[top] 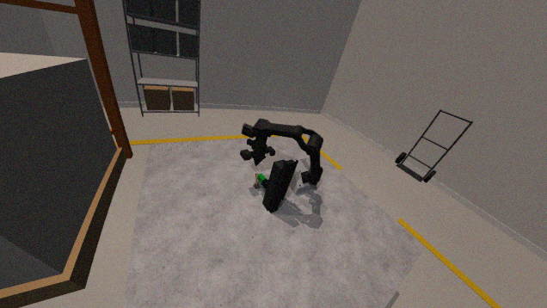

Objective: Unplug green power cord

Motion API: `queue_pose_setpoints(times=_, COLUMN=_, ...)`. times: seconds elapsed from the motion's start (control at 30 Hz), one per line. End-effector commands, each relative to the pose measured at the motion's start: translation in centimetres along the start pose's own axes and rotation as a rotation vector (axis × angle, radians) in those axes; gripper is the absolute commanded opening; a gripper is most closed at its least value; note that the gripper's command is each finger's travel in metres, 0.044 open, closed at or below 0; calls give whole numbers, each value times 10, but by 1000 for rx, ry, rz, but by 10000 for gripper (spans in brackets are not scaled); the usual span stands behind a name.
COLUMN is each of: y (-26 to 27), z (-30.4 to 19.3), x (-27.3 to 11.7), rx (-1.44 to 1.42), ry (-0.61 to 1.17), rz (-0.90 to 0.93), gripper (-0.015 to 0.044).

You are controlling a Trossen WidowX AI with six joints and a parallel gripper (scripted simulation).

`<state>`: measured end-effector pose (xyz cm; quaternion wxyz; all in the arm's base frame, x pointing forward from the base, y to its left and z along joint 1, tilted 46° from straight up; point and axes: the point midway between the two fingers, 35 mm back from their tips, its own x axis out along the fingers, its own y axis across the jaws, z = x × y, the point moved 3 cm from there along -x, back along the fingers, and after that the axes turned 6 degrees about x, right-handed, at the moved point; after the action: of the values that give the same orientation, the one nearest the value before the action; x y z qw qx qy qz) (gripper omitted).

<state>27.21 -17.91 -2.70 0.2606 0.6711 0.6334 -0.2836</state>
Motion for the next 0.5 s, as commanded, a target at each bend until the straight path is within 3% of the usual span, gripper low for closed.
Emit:
queue_pose_setpoints(times=0.0, y=0, z=0, x=-1, rx=-3, ry=-2, rz=-2, gripper=0)
queue_pose_setpoints(times=0.47, y=0, z=0, x=0, rx=-3, ry=-2, rz=-2, gripper=0)
